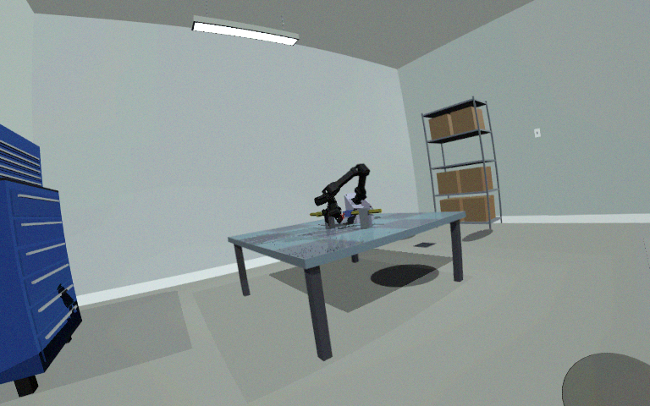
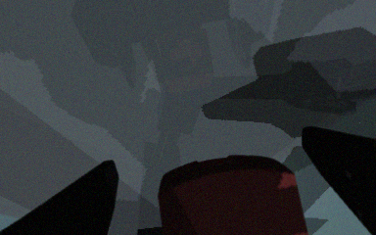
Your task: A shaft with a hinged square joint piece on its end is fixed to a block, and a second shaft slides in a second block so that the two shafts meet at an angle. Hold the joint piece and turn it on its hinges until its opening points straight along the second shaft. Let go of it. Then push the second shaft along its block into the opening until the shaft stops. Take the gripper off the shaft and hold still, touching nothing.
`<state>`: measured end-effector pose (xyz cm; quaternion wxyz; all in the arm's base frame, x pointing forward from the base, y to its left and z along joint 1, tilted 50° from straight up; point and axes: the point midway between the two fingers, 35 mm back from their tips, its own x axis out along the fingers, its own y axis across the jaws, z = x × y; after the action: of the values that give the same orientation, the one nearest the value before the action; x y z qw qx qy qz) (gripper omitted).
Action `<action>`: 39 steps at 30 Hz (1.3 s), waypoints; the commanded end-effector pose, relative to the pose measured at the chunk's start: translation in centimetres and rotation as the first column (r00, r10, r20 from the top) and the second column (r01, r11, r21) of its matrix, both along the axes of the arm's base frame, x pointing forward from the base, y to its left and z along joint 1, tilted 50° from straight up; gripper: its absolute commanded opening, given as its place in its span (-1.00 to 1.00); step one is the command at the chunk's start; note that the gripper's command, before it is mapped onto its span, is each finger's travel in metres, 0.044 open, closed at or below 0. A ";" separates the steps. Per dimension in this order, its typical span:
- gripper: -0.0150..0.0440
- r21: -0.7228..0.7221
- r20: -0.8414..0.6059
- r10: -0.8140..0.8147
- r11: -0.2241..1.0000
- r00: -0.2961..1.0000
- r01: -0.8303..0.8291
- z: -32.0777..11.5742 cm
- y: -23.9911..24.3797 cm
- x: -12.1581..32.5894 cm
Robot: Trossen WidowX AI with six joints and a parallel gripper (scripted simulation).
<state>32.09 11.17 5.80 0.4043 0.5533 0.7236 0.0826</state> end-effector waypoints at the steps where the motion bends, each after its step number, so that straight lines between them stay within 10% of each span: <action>1: 1.00 0.005 -0.006 -0.003 1.000 1.000 0.003 -0.3 0.6 -0.1; 8: 1.00 0.007 -0.006 -0.002 1.000 1.000 0.002 -0.6 1.3 -0.2; 18: 0.12 0.007 -0.006 -0.002 1.000 1.000 0.002 -0.6 1.3 -0.2; 39: 0.12 0.007 -0.006 -0.002 1.000 1.000 0.002 -0.6 1.3 -0.2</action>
<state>31.90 12.47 5.14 0.4023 0.5544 0.7237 0.0837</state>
